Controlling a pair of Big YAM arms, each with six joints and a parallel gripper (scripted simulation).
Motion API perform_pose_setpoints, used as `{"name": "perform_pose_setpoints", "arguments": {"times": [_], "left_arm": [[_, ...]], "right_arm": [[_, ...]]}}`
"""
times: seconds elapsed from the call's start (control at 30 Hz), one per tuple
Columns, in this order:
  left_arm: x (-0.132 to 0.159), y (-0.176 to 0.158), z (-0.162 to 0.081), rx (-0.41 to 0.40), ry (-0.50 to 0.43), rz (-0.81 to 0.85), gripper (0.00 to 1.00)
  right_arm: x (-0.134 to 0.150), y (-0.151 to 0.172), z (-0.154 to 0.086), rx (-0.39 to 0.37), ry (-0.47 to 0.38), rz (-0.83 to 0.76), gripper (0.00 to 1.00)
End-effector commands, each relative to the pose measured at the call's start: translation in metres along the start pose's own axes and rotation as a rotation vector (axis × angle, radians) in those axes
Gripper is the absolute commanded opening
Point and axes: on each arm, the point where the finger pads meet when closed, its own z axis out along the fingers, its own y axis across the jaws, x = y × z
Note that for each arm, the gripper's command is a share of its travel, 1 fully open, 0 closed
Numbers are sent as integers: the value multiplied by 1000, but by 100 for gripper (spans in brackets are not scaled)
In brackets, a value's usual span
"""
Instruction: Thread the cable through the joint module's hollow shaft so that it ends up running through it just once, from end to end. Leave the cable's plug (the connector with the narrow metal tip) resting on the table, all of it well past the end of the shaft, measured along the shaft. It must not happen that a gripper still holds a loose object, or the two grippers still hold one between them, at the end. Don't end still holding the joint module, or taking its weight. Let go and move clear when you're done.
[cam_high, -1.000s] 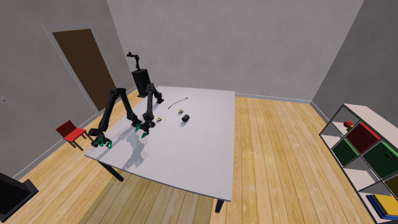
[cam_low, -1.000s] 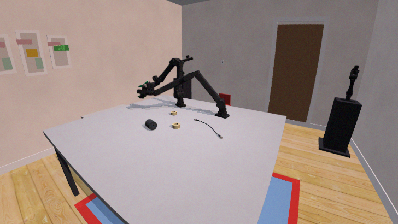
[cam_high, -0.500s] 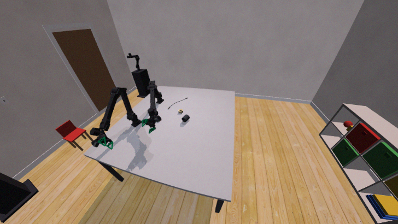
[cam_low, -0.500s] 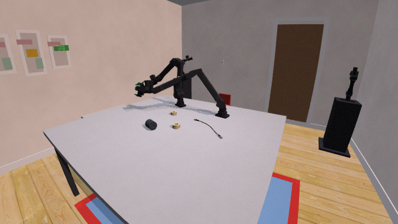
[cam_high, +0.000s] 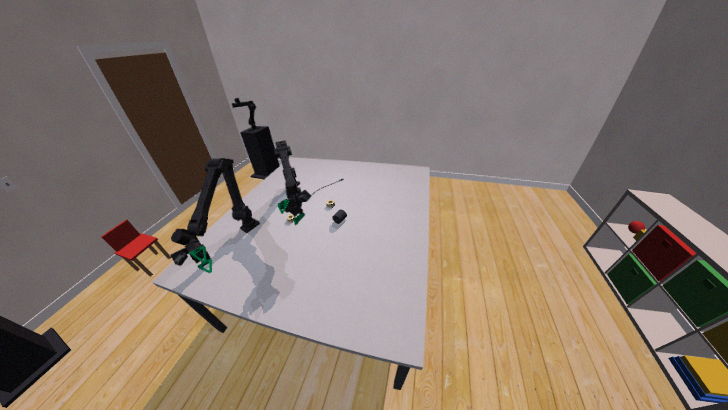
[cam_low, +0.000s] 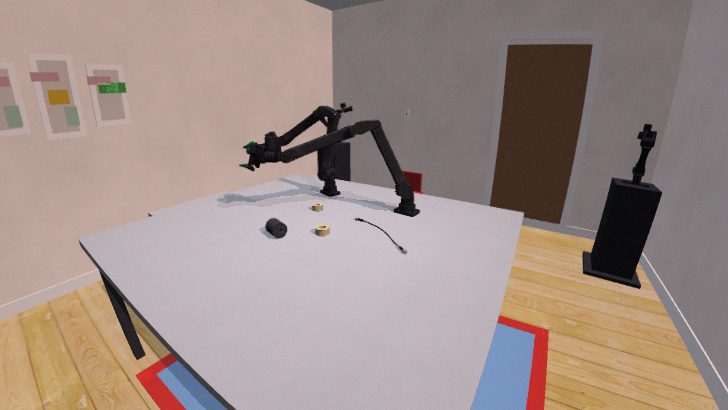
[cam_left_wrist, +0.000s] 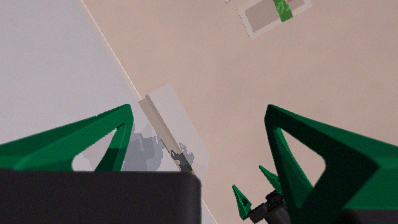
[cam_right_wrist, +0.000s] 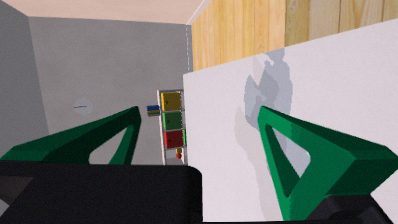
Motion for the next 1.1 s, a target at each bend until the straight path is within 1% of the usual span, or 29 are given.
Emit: {"name": "perform_pose_setpoints", "arguments": {"times": [0.0, 0.13, 0.37, 0.43, 0.47, 0.5, 0.7, 0.93, 1.0, 1.03, 1.07], "left_arm": [[-25, -9, -22, -20, -27, 68, 100], [-67, -6, -48, -56, -82, 128, 100], [-131, -3, -99, -127, -168, 231, 100], [-131, -3, -99, -127, -168, 231, 100], [-135, 4, -103, -141, -172, 243, 100], [-143, -3, -111, -145, -184, 254, 100], [-196, 0, -164, -221, -260, 346, 100], [-244, 1, -230, -317, -334, 452, 100], [-244, 1, -230, -317, -334, 452, 100], [-246, 6, -235, -333, -335, 465, 100], [-252, 1, -245, -342, -347, 478, 100]], "right_arm": [[-2, 50, 9, -35, -1, -145, 100], [17, 76, 21, -48, 2, -252, 100], [49, 107, 43, -58, 7, -413, 100], [49, 107, 43, -58, 7, -413, 100], [50, 108, 46, -54, 5, -431, 100], [58, 116, 47, -63, 6, -455, 100], [93, 155, 56, -98, 0, -609, 100], [134, 189, 68, -127, -7, -771, 100], [134, 189, 68, -127, -7, -771, 100], [137, 190, 71, -124, -9, -789, 100], [145, 192, 74, -127, -5, -806, 100]]}}
